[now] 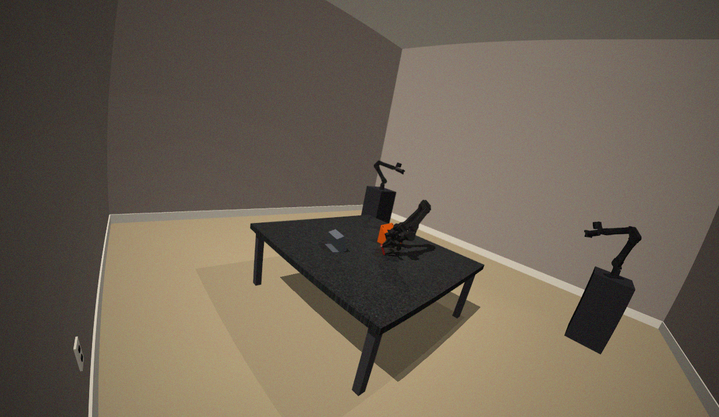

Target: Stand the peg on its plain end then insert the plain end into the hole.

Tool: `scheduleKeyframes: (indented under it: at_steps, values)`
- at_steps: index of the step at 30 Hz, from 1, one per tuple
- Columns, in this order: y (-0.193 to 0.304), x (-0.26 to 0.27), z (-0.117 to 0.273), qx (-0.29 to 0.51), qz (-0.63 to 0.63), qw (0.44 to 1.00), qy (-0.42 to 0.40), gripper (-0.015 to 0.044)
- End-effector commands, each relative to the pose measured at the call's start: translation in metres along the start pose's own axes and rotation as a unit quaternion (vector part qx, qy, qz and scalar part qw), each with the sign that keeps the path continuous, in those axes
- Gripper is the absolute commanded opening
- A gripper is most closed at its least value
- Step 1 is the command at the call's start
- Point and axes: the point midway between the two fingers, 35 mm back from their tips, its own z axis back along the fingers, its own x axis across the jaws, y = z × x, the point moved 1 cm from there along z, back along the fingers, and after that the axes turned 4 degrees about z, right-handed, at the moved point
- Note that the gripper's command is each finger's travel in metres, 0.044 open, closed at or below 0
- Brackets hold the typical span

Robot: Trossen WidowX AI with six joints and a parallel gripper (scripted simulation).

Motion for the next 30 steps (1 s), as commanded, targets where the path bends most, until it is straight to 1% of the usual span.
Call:
scheduleKeyframes:
  at_steps: [1, 30]
  values:
    - [0.002, -0.002, 0.002, -0.017, -0.002, 1.0, 0.002, 0.0049]
    - [0.017, -0.002, 0.017, -0.14, -0.003, 0.99, 0.012, 0.0049]
